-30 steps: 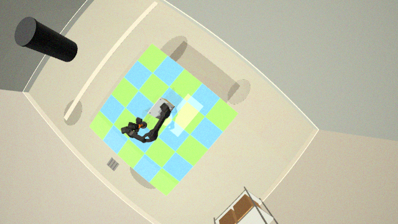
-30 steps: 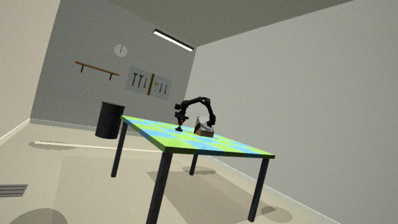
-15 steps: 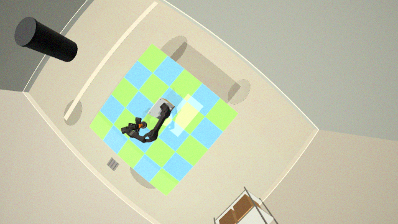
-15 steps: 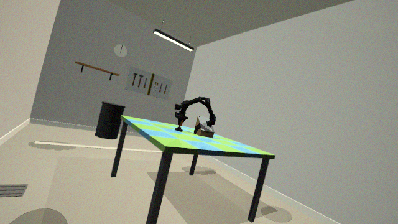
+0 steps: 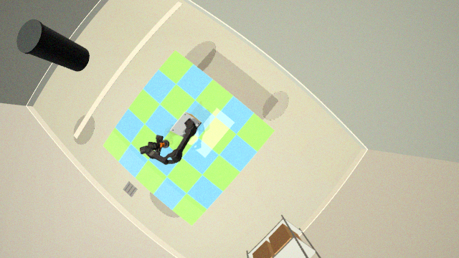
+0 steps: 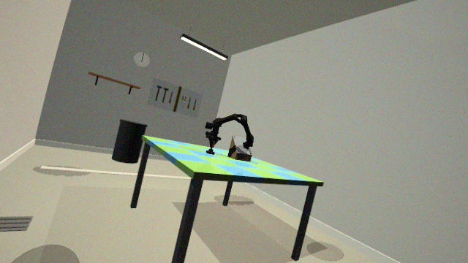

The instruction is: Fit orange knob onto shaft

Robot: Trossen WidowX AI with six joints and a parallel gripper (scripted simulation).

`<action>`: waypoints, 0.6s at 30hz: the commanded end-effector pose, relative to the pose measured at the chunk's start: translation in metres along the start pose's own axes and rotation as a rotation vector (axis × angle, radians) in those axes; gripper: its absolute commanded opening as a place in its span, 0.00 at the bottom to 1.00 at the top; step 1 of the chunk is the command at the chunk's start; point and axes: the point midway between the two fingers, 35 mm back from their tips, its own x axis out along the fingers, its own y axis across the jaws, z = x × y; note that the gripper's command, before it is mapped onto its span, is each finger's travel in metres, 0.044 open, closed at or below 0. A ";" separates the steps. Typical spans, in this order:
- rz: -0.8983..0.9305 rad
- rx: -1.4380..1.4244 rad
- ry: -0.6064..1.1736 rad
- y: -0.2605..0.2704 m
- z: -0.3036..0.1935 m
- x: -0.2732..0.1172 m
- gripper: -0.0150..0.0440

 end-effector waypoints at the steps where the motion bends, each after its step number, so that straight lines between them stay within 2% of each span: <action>1: 0.005 -0.005 0.002 0.002 0.000 -0.003 0.25; 5: 0.005 -0.031 0.002 0.002 0.001 -0.004 0.25; 10: 0.005 -0.204 0.002 0.002 0.002 -0.003 0.25; 18: 0.006 -0.214 0.002 0.001 0.000 -0.001 0.25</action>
